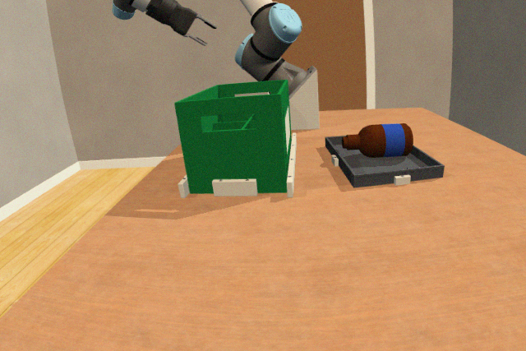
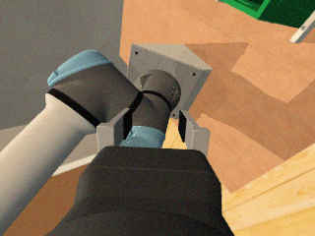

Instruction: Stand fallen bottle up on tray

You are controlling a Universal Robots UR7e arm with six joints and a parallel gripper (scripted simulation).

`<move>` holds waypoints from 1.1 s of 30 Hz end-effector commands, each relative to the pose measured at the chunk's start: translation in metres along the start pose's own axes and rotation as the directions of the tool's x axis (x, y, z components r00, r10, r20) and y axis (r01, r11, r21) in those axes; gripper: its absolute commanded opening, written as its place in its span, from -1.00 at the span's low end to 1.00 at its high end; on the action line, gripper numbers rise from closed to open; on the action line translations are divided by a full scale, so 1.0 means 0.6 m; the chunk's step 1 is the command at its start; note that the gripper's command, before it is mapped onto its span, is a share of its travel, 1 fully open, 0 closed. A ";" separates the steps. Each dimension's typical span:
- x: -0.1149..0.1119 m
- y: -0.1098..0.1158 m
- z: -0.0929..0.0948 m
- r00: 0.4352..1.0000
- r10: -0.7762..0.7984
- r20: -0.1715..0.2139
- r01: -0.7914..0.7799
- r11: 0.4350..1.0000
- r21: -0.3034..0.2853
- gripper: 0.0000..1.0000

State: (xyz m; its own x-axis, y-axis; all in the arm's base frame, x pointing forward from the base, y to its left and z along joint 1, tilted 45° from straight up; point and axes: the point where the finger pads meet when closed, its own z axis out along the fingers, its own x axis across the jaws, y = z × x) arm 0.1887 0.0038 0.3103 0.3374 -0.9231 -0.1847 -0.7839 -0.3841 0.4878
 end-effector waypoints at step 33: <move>-0.063 -0.341 0.178 0.800 -0.471 -0.372 0.396 0.880 -0.264 1.00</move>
State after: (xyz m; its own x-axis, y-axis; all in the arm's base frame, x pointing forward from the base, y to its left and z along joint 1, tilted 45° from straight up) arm 0.2561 0.0979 0.1620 0.7675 -0.6346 -0.0907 -0.4881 -0.6702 0.5591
